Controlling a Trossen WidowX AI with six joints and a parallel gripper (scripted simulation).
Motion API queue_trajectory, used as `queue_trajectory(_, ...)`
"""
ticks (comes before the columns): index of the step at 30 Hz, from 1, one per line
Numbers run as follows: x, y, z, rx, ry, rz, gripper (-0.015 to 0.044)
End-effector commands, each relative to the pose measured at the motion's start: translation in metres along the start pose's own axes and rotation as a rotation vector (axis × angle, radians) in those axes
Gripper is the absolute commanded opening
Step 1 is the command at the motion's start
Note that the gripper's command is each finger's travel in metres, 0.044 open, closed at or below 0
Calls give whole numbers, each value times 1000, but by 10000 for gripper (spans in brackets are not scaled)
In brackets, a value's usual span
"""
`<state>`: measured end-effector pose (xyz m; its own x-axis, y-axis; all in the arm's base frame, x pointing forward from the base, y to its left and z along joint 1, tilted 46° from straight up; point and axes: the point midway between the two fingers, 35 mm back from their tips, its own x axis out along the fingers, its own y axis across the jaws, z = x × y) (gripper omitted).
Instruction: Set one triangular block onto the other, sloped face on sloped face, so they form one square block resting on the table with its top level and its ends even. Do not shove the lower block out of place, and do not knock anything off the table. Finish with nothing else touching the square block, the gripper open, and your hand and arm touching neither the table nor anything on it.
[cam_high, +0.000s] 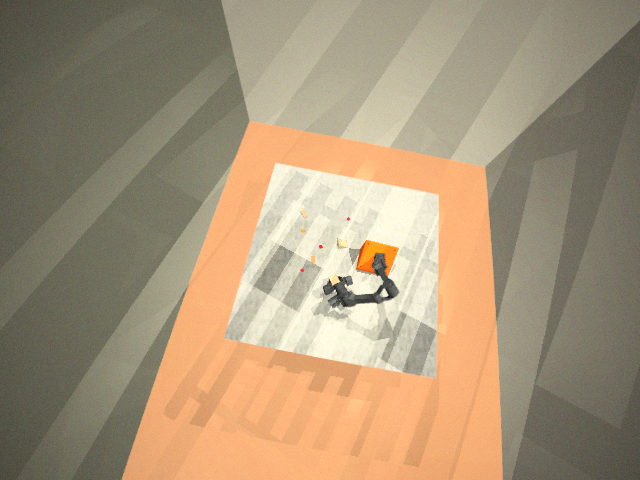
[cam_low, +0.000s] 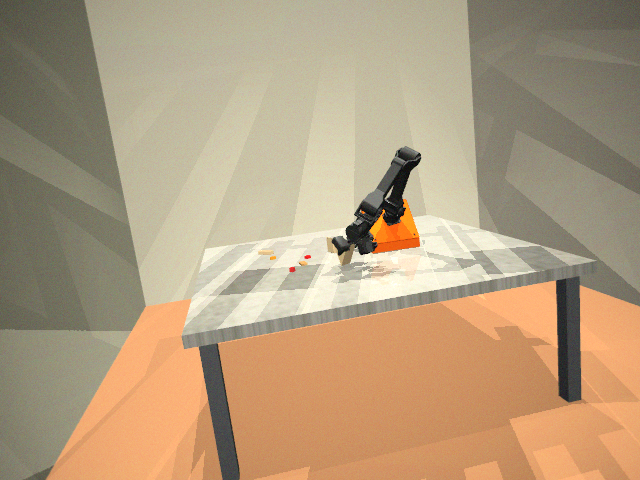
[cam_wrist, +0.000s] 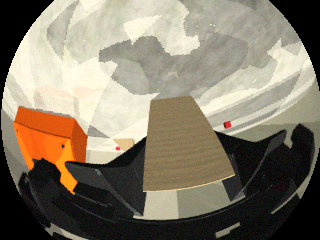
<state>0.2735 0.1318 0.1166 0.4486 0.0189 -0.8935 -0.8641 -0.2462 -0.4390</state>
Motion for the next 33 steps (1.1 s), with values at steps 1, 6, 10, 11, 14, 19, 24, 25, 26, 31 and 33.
queue_trajectory(1, -1, 0, 0, -4, -1, -3, 341)
queue_trajectory(6, -1, 0, 0, -4, -1, -3, 440)
queue_trajectory(10, -1, 0, 0, -4, -1, -3, 440)
queue_trajectory(11, -1, 0, 0, -4, -1, -3, 440)
queue_trajectory(14, -8, -2, -8, -4, -1, -2, 440)
queue_trajectory(19, -61, -2, -65, -2, 3, 0, 440)
queue_trajectory(24, -68, -1, -72, 2, 7, -4, 440)
queue_trajectory(25, -68, -5, -70, 15, 13, -17, 440)
queue_trajectory(26, -69, -6, -65, 16, 10, -15, 440)
queue_trajectory(31, -85, -10, -14, 18, -11, 2, 440)
queue_trajectory(33, -92, -10, 8, 18, -16, 5, 440)
